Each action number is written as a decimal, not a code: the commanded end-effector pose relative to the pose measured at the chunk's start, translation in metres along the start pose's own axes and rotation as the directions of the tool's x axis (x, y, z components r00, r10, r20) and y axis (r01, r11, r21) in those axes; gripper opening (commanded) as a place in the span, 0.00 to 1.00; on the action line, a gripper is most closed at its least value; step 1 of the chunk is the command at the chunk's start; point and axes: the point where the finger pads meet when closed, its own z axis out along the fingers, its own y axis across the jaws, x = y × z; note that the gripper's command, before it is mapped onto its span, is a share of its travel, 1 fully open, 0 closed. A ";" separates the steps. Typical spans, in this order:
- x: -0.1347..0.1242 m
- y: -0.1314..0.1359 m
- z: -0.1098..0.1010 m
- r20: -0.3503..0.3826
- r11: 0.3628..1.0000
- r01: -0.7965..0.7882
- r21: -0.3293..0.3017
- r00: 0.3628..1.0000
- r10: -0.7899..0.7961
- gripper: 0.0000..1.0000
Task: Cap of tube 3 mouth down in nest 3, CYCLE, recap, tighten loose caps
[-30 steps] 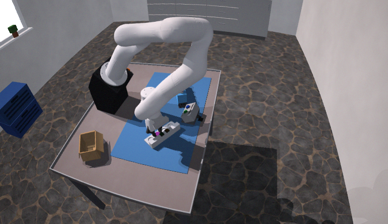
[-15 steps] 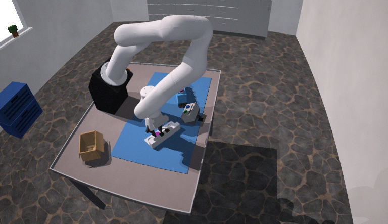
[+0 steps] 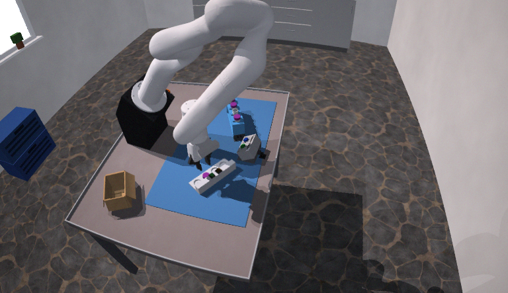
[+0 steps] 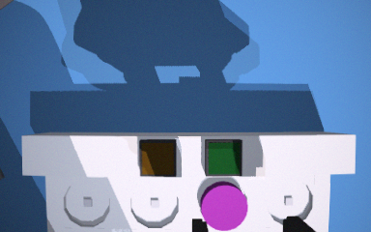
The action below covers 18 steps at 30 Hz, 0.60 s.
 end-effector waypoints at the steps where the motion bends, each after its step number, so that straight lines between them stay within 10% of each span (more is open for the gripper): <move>1: 0.001 0.000 -0.028 0.001 1.000 -0.001 0.001 1.000 0.001 0.46; 18: 0.001 0.000 -0.071 0.000 1.000 -0.001 0.001 1.000 0.000 0.46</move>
